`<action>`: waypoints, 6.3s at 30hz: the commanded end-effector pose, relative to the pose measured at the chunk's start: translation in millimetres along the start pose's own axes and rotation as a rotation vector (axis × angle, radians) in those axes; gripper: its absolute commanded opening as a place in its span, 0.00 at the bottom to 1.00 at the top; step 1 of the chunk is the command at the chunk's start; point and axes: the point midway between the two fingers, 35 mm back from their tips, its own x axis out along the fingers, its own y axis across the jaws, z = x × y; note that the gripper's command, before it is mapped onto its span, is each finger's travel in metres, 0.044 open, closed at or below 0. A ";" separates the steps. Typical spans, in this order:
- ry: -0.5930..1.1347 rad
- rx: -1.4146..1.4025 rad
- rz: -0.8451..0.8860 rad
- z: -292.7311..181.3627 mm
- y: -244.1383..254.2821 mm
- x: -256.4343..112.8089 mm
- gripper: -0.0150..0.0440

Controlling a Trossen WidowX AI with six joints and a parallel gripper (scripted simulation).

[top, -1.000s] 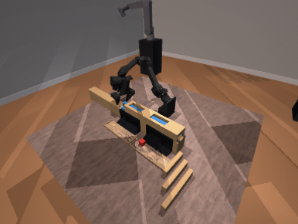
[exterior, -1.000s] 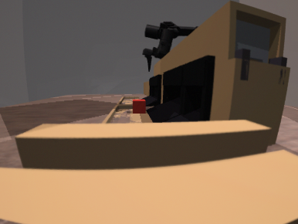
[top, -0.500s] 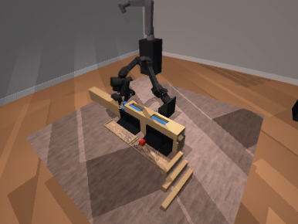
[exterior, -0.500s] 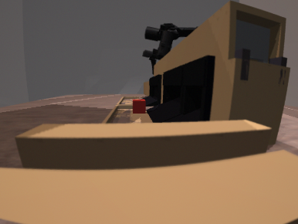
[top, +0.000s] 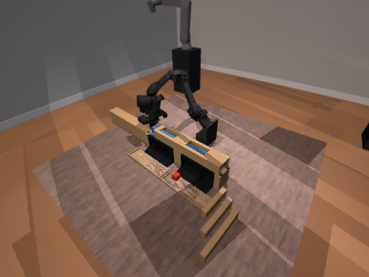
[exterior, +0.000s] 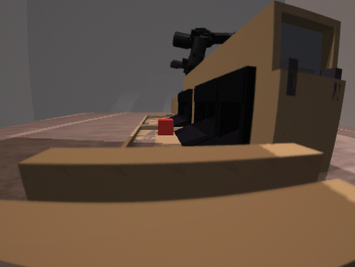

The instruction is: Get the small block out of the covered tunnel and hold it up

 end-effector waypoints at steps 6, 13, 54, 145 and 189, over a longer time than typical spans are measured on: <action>0.009 0.009 0.006 -8.6 2.8 -0.4 0.25; -0.018 0.033 -0.002 -3.6 -0.8 -1.7 0.39; 0.267 -1.307 0.059 -242.3 140.1 -91.4 1.00; 0.292 -1.543 0.021 -320.8 121.4 35.5 1.00; 0.284 -1.532 0.023 -322.2 112.3 65.1 0.35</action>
